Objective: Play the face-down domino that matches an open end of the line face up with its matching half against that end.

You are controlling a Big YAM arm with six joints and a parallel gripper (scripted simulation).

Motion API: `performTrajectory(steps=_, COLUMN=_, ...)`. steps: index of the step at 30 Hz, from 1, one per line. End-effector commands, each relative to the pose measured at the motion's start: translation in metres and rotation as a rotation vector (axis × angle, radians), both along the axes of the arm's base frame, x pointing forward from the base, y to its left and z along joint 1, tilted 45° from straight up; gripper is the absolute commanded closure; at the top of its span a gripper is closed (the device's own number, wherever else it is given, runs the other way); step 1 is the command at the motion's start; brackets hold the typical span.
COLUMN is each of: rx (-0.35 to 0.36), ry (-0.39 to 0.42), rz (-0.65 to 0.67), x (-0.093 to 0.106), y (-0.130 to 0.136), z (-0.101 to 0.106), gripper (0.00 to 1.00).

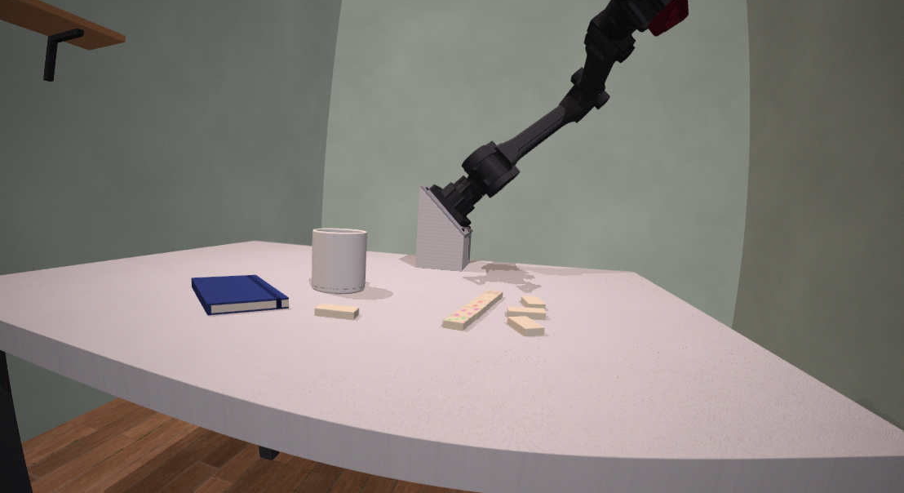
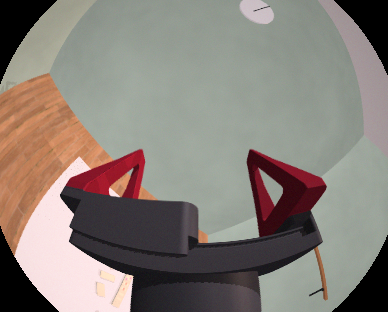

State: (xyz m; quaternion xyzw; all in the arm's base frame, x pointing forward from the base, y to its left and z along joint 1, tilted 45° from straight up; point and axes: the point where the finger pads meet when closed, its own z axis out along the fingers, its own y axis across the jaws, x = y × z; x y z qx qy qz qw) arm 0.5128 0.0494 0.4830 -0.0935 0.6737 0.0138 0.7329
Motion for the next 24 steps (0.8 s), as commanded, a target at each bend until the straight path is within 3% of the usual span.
performTrajectory(steps=1, rx=0.017, ry=-0.026, rz=-0.009, x=0.001, y=-0.004, z=0.02, gripper=0.0)
performTrajectory(steps=11, rx=0.027, ry=-0.036, rz=-0.012, x=0.002, y=-0.006, z=0.028, gripper=0.0)
performTrajectory(steps=12, rx=0.009, ry=-0.007, rz=-0.004, x=0.0, y=-0.002, z=0.006, gripper=0.0)
performTrajectory(steps=24, rx=0.027, ry=-0.036, rz=-0.012, x=0.002, y=-0.006, z=0.028, gripper=0.0)
